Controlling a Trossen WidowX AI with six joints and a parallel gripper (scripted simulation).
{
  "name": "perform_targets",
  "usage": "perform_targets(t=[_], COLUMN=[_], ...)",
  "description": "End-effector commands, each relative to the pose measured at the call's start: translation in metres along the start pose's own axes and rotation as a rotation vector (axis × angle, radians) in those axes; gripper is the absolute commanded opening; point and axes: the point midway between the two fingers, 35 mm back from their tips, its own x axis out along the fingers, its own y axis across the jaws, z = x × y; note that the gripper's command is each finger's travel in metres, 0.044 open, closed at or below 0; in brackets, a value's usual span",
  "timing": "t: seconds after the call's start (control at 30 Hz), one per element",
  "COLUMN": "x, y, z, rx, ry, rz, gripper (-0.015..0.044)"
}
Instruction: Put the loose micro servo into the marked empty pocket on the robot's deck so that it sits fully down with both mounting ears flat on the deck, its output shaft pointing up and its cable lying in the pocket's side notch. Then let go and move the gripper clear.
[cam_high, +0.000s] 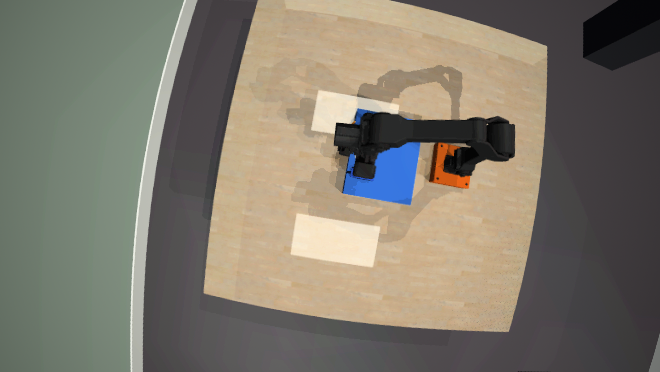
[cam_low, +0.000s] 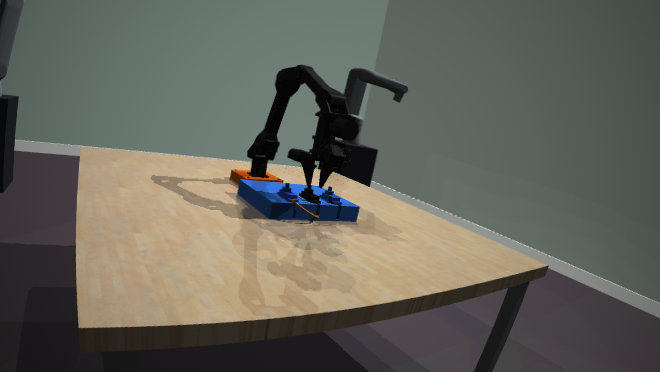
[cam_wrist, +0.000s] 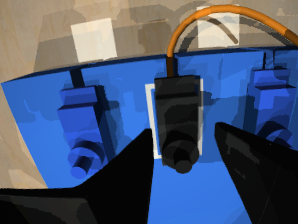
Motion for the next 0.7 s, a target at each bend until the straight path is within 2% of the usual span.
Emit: perform_targets(t=[0.0, 0.13, 0.3, 0.4, 0.67], x=[-0.002, -0.018, -0.053, -0.067, -0.079], y=[0.000, 0.001, 0.001, 0.000, 0.000], z=[-0.002, -0.025, -0.077, -0.105, -0.106], rx=[0.000, -0.009, -0.007, -0.002, -0.003], ry=[0.000, 0.005, 0.009, 0.012, 0.007], rz=[0.000, -0.010, -0.003, 0.000, 0.000], gripper=[0.0214, 0.0319, 0.0440, 0.0440, 0.0440])
